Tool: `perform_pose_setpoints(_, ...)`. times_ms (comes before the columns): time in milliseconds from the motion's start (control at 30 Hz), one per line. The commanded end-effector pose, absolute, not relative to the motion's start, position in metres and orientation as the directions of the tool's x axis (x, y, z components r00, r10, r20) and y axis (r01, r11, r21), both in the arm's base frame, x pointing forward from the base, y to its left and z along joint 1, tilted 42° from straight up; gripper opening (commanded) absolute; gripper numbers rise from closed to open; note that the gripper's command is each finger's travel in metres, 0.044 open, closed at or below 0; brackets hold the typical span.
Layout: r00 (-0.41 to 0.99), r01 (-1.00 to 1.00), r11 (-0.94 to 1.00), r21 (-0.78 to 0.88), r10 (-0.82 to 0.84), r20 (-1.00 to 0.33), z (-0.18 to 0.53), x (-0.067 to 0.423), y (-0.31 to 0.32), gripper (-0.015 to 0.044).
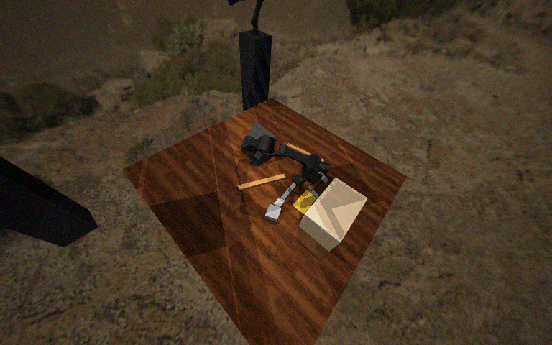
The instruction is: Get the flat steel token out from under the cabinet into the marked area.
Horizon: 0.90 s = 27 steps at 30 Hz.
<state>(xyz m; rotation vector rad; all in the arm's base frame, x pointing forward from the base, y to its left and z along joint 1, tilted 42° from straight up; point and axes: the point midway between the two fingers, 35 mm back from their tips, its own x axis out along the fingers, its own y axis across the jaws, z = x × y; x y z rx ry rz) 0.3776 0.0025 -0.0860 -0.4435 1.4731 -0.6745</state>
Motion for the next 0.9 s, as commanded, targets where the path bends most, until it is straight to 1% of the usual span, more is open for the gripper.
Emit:
perform_pose_setpoints(0,-0.035,0.142,0.743,-0.654,-0.657,-0.753,-0.087,0.37,0.003,0.0)
perform_pose_setpoints(867,-0.036,0.141,0.743,-0.654,-0.657,-0.753,-0.09,0.344,0.007,0.0)
